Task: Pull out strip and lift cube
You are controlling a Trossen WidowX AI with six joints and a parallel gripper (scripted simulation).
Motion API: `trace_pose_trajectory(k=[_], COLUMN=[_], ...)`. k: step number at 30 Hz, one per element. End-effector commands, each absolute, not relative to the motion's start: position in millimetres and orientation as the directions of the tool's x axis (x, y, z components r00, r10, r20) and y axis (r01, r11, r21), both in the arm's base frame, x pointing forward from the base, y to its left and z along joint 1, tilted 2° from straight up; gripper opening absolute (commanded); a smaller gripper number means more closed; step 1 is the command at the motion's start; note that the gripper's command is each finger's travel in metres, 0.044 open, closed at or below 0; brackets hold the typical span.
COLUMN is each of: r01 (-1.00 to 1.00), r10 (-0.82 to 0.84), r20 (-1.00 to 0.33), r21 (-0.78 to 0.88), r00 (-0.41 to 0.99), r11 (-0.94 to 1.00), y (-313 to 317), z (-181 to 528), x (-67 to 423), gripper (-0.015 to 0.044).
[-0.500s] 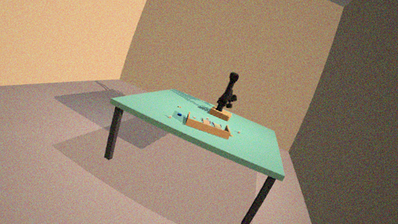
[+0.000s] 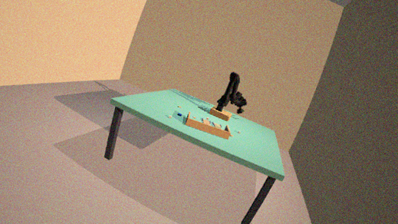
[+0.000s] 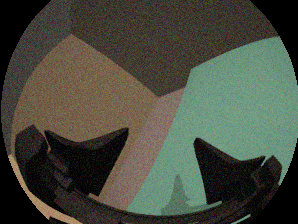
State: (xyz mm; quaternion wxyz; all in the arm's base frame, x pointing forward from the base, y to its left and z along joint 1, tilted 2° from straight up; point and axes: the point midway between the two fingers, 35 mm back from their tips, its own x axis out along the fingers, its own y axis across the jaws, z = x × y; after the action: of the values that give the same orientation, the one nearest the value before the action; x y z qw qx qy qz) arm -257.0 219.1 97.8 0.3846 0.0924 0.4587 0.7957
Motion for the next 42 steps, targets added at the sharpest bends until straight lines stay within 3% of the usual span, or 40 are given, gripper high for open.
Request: trace_pose_trajectory(k=[1,10,21,32,42], r01=[-0.624,-0.742,-0.773,-0.573,-0.255], r10=[0.802,0.931,0.908,0.661,0.311], r20=[-0.234,-0.304,-0.353,-0.432,-0.497], r21=[0.754,0.668,0.502,0.332,0.178], r00=[-0.55,-0.201,0.226,0.613,0.81], r11=[-0.207,0.058,0.387,0.749,0.95], y=[267,334,337,248,109], z=[100,106,120,136,154], x=[-214,-89,76,232,308], gripper=[0.04,0.04,0.04,0.04,0.04])
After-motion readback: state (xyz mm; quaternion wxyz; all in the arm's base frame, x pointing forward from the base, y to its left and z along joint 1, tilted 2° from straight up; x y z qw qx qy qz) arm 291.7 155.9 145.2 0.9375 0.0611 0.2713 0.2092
